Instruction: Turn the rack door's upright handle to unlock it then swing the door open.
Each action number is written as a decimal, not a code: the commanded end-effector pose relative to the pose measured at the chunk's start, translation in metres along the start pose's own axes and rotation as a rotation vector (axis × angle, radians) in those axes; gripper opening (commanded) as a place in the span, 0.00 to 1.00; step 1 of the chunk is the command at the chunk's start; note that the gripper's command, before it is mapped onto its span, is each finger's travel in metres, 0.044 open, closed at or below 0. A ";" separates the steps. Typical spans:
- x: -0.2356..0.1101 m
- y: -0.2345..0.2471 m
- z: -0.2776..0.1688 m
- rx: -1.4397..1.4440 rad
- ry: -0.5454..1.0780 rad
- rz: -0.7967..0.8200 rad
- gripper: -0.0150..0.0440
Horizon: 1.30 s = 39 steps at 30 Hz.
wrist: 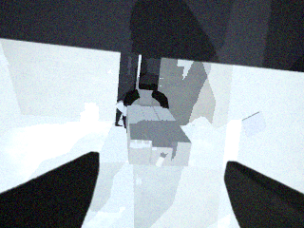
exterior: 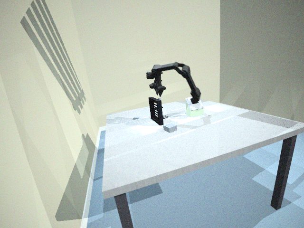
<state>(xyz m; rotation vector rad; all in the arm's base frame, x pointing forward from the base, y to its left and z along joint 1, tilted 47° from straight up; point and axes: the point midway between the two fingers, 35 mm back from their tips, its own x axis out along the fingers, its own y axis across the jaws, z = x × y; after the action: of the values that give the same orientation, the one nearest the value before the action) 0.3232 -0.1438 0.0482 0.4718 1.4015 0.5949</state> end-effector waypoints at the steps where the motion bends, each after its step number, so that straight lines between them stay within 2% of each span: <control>1: 0.001 -0.006 -0.005 0.024 0.009 0.094 0.74; 8: 0.002 -0.007 -0.006 0.028 0.010 0.107 0.74; 39: 0.052 -0.002 -0.005 0.028 0.009 0.108 0.74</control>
<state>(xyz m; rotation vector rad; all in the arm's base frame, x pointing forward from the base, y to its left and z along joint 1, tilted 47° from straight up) 0.3228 -0.1197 0.0106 0.5623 1.3975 0.6618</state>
